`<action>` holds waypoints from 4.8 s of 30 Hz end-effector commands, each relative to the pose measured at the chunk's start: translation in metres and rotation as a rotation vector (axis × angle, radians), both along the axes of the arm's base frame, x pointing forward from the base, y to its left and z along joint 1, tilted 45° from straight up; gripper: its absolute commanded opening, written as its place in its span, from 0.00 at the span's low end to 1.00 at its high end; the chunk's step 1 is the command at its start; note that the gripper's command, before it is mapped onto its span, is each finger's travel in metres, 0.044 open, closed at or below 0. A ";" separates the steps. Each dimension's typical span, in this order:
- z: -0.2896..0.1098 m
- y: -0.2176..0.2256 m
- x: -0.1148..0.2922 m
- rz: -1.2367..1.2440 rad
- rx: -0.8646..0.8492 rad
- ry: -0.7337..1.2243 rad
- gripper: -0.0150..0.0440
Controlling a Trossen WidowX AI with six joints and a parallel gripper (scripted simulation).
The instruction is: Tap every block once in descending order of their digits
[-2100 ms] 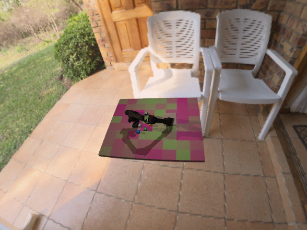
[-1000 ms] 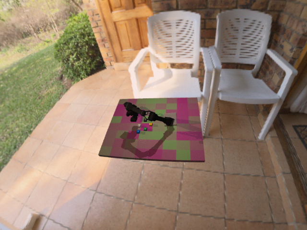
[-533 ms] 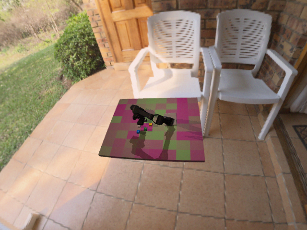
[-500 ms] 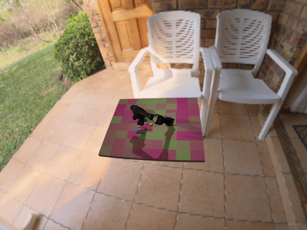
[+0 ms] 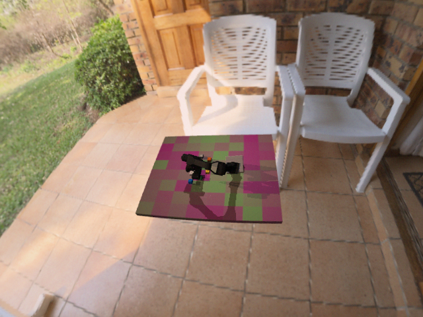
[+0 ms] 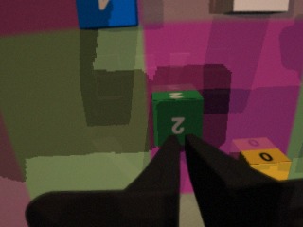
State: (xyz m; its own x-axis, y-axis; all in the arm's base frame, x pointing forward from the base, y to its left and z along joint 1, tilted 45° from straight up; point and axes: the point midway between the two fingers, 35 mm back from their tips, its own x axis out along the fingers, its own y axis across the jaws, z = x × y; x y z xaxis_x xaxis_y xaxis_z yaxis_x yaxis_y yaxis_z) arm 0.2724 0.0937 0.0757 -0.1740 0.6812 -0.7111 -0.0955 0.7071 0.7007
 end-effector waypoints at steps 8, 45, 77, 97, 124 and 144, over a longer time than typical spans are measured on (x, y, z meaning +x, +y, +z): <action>-0.012 0.014 -0.005 -0.002 0.005 0.004 0.29; 0.021 -0.099 0.019 -0.008 -0.018 0.001 0.29; -0.152 -0.162 -0.036 -0.002 -0.006 0.003 0.29; -0.170 -0.144 -0.041 -0.002 -0.005 0.002 0.29; -0.073 -0.203 -0.019 -0.003 -0.010 0.004 0.29; -0.036 -0.076 -0.044 -0.003 -0.002 0.006 0.29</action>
State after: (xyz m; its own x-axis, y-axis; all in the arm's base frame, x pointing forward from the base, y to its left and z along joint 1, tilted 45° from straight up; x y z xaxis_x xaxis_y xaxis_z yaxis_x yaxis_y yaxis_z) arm 0.2392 -0.0094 0.0629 -0.1591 0.6734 -0.7219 -0.0970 0.7170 0.6903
